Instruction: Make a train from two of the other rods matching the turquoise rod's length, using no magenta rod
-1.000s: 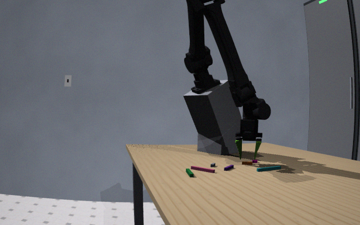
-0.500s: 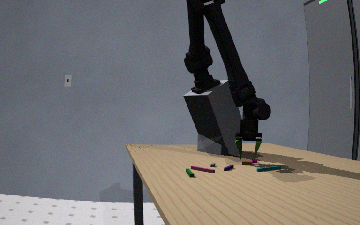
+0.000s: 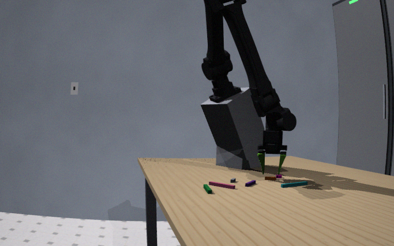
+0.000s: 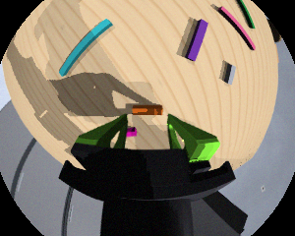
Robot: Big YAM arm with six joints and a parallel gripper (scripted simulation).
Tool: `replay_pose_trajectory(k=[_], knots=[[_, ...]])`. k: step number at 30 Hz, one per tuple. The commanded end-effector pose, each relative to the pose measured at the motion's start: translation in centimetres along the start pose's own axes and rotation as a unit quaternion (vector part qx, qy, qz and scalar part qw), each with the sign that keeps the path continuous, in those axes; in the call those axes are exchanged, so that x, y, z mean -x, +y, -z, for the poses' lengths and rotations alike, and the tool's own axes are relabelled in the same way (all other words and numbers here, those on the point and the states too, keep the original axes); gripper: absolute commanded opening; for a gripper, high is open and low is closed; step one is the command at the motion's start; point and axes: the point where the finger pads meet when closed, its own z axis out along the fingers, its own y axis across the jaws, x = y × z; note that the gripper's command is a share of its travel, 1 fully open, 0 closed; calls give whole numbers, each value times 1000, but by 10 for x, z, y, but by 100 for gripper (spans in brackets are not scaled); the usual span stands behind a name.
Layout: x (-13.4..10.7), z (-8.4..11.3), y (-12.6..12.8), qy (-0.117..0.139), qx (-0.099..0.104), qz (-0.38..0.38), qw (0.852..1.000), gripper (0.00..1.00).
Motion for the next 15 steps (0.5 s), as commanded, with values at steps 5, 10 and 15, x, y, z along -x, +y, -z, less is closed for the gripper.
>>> replay_pose_trajectory(k=[5,10,15], knots=[[-11,1,1,2,0,6,1000,54],[-12,1,1,2,0,7,1000,54],[-10,1,2,1,1,6,1000,54]])
